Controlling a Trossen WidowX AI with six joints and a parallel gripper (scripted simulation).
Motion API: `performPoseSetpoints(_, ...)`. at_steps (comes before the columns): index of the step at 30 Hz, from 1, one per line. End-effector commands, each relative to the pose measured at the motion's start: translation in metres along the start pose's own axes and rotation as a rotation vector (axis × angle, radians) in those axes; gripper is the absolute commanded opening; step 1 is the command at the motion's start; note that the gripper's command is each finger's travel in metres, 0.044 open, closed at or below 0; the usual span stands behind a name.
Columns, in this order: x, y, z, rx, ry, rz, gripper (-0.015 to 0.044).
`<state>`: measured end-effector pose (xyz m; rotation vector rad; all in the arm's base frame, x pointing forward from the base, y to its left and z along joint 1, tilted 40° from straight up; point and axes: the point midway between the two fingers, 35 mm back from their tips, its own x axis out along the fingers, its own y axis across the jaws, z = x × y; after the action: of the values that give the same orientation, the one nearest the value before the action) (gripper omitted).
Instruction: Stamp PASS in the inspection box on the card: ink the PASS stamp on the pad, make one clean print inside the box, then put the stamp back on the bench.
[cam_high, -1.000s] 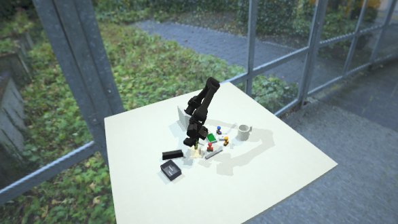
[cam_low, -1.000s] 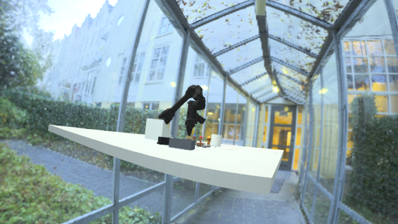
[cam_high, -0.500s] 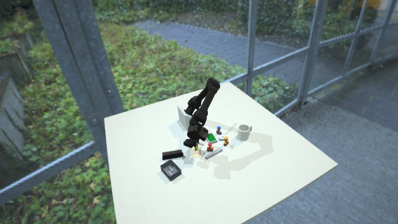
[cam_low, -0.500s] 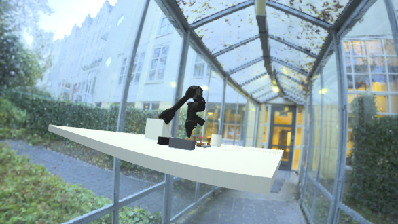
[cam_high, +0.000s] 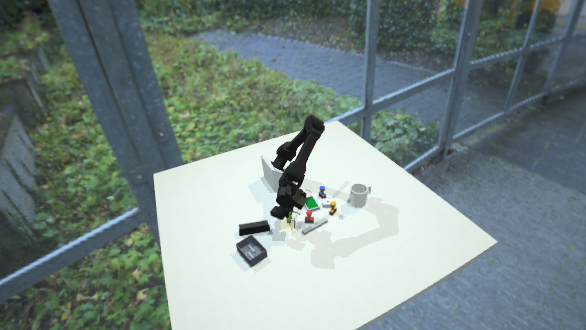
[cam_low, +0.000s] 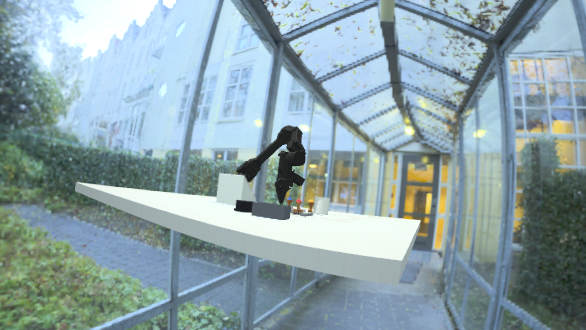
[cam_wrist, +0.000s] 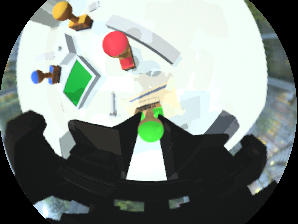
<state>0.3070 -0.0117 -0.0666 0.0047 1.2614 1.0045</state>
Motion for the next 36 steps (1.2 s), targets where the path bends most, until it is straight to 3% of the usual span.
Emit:
performPoseSetpoints(1, 0.002, 0.000, 0.001, 0.005, -0.007, 0.002, 0.0000)
performPoseSetpoints(36, 0.015, 0.002, 0.000, 0.005, -0.009, 0.003, 0.0000)
